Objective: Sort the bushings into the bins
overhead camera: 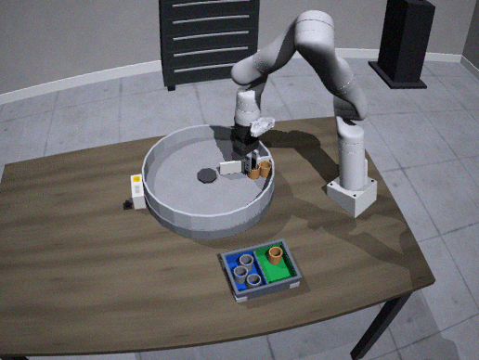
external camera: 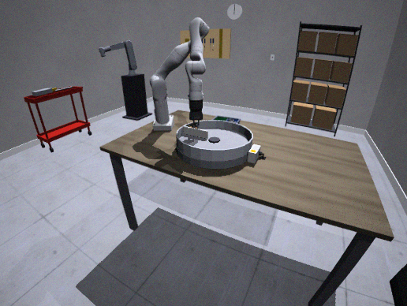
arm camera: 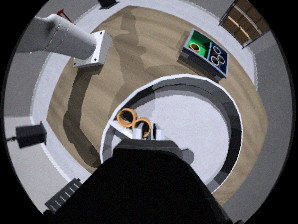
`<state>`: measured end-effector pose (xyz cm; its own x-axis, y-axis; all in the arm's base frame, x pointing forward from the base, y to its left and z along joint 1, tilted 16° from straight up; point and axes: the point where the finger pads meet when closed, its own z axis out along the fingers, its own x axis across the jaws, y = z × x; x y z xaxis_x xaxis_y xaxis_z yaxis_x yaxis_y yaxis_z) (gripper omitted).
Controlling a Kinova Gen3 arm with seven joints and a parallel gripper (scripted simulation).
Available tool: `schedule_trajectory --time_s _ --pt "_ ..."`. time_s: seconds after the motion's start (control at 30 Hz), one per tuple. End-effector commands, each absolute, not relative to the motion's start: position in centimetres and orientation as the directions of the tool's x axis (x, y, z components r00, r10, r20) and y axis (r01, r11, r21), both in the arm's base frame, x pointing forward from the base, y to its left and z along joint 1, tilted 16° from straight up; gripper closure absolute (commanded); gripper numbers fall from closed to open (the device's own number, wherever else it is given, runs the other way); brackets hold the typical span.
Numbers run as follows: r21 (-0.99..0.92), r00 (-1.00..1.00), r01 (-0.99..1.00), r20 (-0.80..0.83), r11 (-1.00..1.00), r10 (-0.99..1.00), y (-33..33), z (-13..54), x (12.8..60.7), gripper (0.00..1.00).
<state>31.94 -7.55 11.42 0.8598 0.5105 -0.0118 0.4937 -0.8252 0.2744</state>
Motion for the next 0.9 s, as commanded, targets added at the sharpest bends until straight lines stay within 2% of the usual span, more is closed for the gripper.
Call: schedule_trajectory --time_s 0.0,0.87 --pt "0.273 0.862 0.49 -0.013 -0.828 0.506 -7.7 11.2 31.9 0.55" --pt "0.273 0.863 0.489 -0.013 -0.828 0.505 -8.3 9.3 32.1 0.55"
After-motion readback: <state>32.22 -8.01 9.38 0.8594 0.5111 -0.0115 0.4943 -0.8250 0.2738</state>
